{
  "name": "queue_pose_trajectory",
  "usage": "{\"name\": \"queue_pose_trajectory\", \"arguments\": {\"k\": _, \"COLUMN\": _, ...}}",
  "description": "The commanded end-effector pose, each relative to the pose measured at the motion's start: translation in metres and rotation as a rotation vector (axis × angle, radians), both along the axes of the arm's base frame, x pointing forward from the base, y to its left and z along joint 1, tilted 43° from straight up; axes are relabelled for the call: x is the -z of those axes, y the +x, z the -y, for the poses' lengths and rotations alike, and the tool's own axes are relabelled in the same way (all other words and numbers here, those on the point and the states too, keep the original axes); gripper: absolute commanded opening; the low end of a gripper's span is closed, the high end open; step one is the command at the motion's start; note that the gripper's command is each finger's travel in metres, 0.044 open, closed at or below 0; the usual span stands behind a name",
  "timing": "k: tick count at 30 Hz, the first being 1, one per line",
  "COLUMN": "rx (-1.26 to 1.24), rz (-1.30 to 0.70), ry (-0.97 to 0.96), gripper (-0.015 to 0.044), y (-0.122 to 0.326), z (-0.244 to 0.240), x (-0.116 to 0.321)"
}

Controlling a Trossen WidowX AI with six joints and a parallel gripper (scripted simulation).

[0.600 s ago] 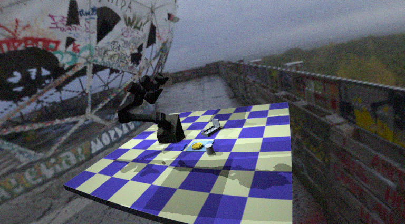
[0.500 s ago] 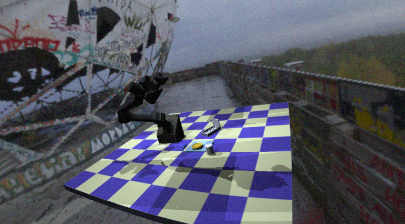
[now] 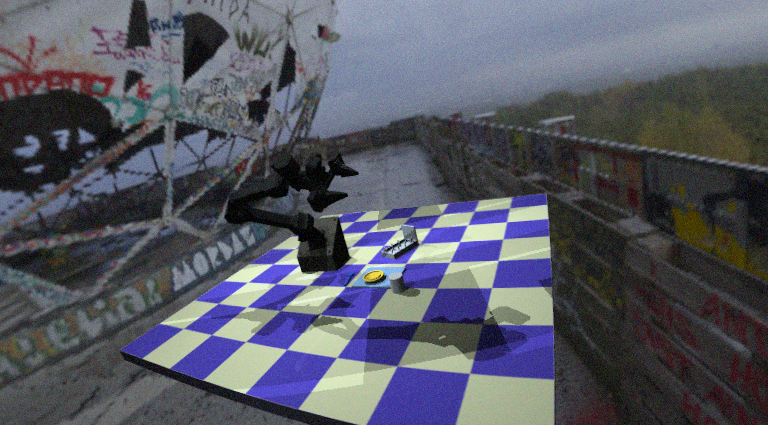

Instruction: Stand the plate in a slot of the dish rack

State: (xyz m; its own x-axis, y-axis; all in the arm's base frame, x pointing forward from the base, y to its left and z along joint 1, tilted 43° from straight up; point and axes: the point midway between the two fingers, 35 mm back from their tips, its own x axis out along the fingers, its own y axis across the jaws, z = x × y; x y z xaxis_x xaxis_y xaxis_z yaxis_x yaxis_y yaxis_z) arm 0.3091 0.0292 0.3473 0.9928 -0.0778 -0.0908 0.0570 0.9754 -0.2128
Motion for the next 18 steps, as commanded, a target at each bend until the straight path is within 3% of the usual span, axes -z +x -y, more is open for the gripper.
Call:
{"name": "queue_pose_trajectory", "arguments": {"k": 1, "rx": 0.069, "rz": -0.123, "ry": -0.018, "gripper": 0.0400, "y": 0.015, "z": 0.010, "x": 0.028}}
{"name": "queue_pose_trajectory", "arguments": {"k": 18, "rx": 0.312, "rz": -0.561, "ry": -0.077, "gripper": 0.0400, "y": 0.032, "z": 0.053, "x": 0.138}}
